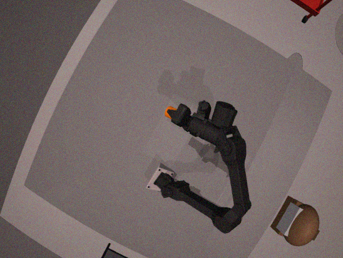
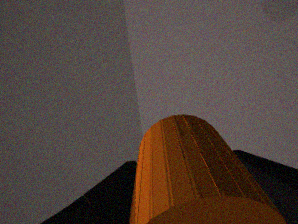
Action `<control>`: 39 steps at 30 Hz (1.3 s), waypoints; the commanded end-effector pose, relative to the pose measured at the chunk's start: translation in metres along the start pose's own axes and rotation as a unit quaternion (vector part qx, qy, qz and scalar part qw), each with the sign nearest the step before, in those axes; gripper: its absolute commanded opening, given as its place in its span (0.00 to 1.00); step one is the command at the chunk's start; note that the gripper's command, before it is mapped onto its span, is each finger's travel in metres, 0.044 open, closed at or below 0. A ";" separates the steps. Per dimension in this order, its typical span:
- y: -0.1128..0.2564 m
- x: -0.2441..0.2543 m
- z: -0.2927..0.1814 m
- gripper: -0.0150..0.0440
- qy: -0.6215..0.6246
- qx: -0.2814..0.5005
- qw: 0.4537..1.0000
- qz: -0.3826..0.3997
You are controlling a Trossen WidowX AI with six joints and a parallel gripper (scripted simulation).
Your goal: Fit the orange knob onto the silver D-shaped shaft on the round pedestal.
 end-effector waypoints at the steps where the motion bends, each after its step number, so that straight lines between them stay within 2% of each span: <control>1: 0.000 0.001 0.000 0.25 0.001 0.001 1.000 0.006; 6: -0.005 -0.004 0.001 0.25 0.004 -0.006 1.000 -0.015; 19: -0.027 -0.018 0.004 0.25 0.004 -0.045 0.982 -0.181; 39: -0.062 -0.040 0.009 0.25 0.003 -0.099 0.908 -0.407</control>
Point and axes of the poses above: the point midway between the two fingers, 35 mm back from their tips, its own y axis back along the fingers, its own x axis across the jaws, z = x × y, the point moved 1 cm from there along y, back along the fingers, and after that the axes turned 13 degrees about -y, right-handed, at the moved point
